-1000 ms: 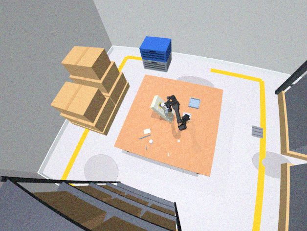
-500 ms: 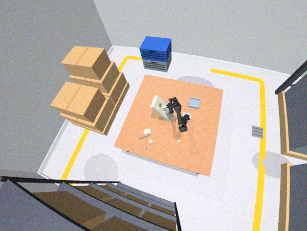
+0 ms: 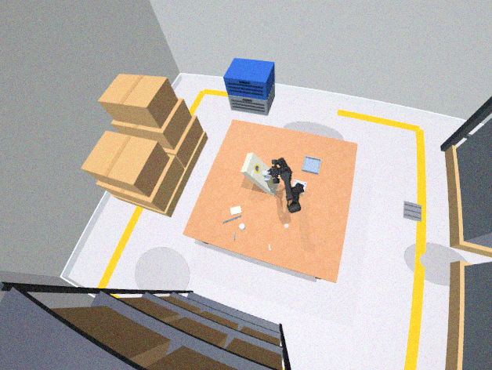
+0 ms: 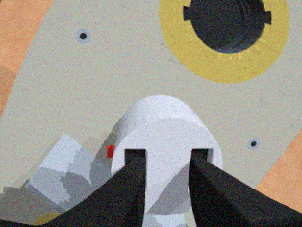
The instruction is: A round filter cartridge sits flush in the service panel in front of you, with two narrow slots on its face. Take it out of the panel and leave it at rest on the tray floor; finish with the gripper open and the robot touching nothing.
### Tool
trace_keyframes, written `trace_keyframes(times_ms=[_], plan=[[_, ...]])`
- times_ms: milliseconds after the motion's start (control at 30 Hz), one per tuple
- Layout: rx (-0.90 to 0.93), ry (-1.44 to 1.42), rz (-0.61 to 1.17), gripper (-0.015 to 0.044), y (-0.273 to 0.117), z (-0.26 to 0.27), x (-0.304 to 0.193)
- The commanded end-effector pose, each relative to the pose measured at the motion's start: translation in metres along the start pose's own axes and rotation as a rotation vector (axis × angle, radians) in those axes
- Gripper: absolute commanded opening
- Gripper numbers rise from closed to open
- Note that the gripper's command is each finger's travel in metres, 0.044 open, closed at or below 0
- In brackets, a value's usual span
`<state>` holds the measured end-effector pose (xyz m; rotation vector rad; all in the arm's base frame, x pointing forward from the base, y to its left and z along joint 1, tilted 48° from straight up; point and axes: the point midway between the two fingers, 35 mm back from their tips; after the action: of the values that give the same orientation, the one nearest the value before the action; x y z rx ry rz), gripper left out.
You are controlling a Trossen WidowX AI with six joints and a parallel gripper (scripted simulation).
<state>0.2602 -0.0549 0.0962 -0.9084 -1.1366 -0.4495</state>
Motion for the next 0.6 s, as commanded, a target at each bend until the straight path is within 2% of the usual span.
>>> trace_keyframes(times_ms=[0, 233, 467, 567], plan=[[-0.002, -0.005, -0.002, 0.0097, 0.0, -0.001, 0.001], [-0.007, -0.022, -0.011, 0.0097, -0.001, 0.002, 0.0], [-0.007, -0.022, -0.011, 0.0097, -0.01, -0.046, 0.049], [-0.007, -0.022, -0.011, 0.0097, -0.011, -0.05, 0.054]])
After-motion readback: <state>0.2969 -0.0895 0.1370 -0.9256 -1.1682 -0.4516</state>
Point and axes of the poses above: the point midway between the two fingers, 35 mm back from their tips, its own y axis out along the fingers, its own z axis across the jaws, x = y × z, and after that the axes turned 13 degrees about -y, right-handed
